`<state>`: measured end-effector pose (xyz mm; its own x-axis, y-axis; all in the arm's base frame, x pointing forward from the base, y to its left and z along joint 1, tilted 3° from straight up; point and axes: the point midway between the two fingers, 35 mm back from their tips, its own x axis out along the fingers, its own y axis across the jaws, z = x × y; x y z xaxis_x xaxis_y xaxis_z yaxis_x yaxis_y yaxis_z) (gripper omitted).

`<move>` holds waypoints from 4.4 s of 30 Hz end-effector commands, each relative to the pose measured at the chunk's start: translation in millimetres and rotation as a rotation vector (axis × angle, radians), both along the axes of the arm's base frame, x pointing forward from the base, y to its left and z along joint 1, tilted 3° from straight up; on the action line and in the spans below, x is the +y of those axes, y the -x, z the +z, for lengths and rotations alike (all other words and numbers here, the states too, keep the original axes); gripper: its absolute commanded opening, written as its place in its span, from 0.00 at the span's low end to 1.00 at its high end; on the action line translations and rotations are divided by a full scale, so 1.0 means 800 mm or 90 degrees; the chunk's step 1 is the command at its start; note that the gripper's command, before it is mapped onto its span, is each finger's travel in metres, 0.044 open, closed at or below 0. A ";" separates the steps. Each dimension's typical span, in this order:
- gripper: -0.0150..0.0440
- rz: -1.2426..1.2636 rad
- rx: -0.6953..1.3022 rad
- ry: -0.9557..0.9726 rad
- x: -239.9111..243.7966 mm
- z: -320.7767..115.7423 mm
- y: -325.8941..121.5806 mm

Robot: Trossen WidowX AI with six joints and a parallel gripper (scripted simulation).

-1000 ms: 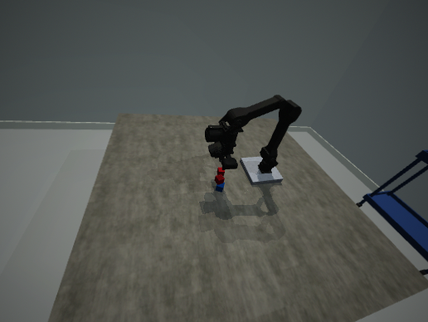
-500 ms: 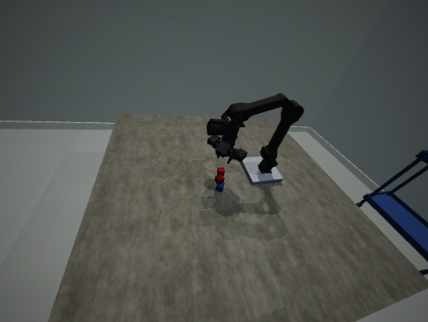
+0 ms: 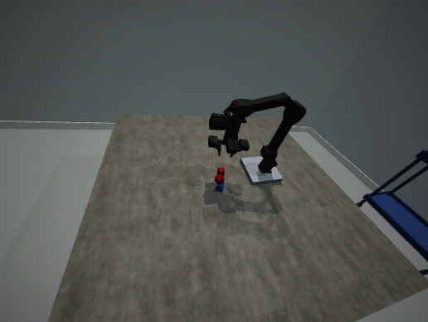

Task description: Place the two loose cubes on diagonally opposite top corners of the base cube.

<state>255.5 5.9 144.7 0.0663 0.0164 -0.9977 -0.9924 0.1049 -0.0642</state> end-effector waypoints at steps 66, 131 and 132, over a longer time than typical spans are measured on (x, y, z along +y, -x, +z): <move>0.43 0.033 0.001 -0.001 0.002 -0.104 -0.010; 0.43 -0.642 0.014 -0.047 0.054 -0.001 -0.014; 0.43 -0.661 0.015 -0.048 0.056 -0.002 -0.014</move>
